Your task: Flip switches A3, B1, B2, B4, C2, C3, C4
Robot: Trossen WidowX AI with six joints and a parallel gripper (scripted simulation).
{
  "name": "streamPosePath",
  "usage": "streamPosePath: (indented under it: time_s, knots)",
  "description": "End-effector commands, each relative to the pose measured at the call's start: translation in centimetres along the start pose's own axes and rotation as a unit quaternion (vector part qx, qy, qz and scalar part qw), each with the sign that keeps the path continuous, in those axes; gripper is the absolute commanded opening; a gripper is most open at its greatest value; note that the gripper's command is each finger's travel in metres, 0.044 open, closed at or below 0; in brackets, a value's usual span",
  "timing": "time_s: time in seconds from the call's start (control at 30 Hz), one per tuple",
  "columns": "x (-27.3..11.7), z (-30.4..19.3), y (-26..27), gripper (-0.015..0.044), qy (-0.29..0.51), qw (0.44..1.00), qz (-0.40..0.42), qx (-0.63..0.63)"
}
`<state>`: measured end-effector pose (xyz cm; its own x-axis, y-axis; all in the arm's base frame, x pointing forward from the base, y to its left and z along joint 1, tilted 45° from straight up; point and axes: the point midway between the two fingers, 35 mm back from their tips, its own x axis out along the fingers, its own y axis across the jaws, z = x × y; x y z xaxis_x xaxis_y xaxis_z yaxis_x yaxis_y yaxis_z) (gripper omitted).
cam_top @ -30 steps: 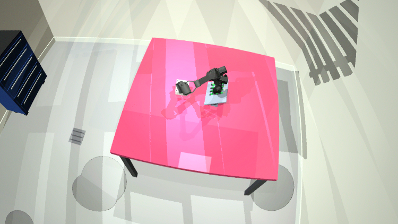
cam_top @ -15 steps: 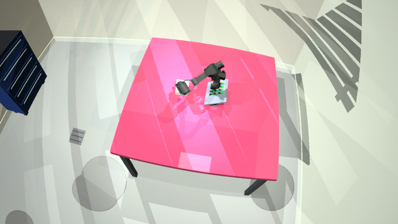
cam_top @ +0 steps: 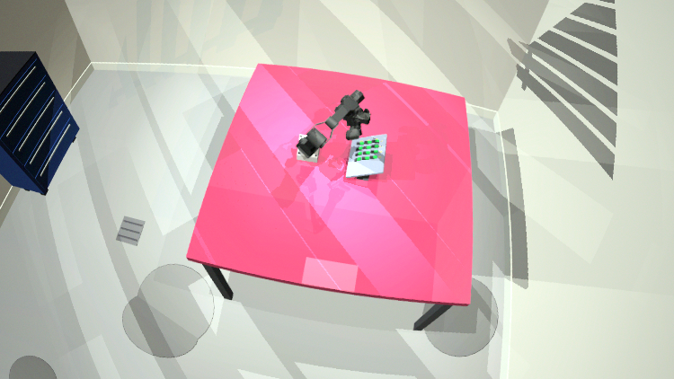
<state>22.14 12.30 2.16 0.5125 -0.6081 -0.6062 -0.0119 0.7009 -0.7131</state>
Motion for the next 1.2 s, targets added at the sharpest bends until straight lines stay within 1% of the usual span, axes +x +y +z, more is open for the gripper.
streamPosePath:
  time_s: [0.0, 0.1, 0.17, 0.37, 0.47, 0.9, 1.17]
  knots:
    - [0.1, -0.4, 0.5, 0.0, -0.002, 1.0, 0.003, 0.011]
    - [2.7, -0.4, 0.5, 0.0, -0.012, 1.0, 0.003, 0.012]
    - [3.4, -0.4, 0.5, 0.0, -0.015, 1.0, 0.002, 0.012]
    - [3.5, -0.4, 0.5, 0.0, -0.015, 1.0, 0.002, 0.012]
    - [4.3, -0.4, 0.4, 0.0, -0.015, 1.0, 0.001, 0.012]
    - [5.8, -0.4, 0.4, 0.0, -0.015, 1.0, 0.001, 0.012]
    - [5.8, -0.4, 0.4, 0.0, -0.015, 1.0, 0.001, 0.012]
